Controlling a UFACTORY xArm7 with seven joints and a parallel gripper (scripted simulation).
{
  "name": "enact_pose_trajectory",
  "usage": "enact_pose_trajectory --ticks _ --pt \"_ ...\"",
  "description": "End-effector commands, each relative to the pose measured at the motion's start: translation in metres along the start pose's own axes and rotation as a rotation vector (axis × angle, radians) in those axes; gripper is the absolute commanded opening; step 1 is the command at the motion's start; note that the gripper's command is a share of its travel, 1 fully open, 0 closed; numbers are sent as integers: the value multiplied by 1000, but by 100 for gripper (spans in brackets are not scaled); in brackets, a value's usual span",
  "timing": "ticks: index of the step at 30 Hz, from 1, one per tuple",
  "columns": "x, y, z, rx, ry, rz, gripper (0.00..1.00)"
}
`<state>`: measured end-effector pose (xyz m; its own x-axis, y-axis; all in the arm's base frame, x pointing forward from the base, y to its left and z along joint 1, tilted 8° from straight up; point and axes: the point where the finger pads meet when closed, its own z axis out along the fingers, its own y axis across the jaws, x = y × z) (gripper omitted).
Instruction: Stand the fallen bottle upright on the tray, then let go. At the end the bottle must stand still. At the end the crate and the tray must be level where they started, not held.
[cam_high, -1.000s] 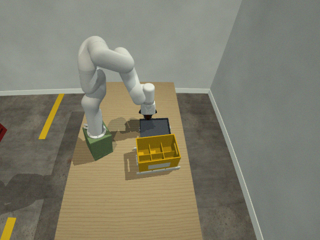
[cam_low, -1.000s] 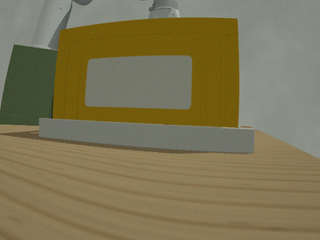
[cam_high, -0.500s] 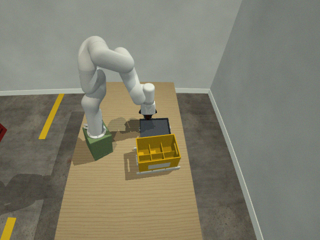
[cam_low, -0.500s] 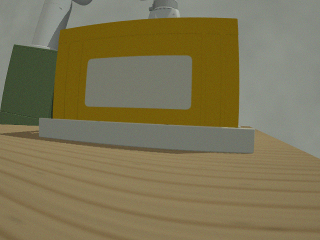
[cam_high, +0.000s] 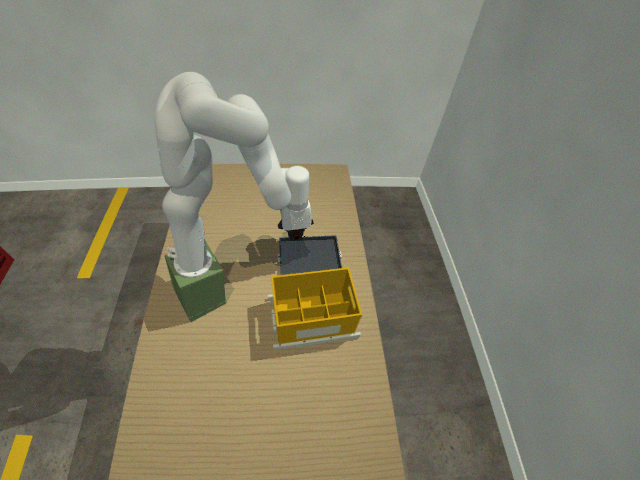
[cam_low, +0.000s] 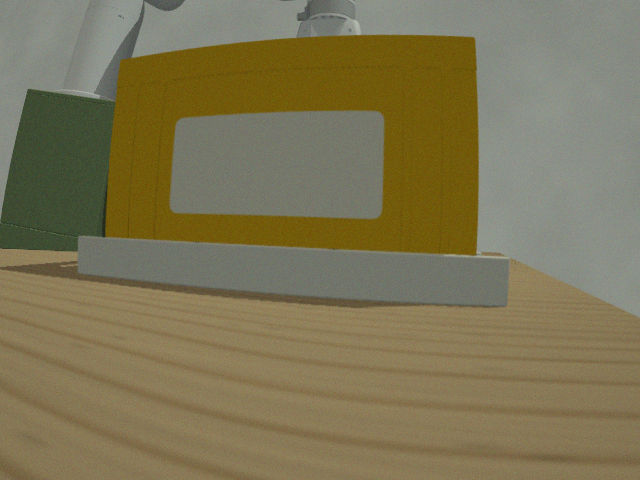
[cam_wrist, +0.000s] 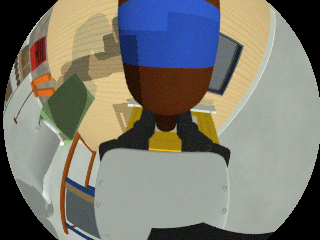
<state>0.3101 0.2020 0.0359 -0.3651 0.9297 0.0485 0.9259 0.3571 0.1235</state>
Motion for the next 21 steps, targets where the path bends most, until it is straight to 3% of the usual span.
enact_pose_trajectory --ticks 1,21 --pt "0 1 -1 -3 4 -65 0" --pt "0 1 -1 -3 4 -120 0"
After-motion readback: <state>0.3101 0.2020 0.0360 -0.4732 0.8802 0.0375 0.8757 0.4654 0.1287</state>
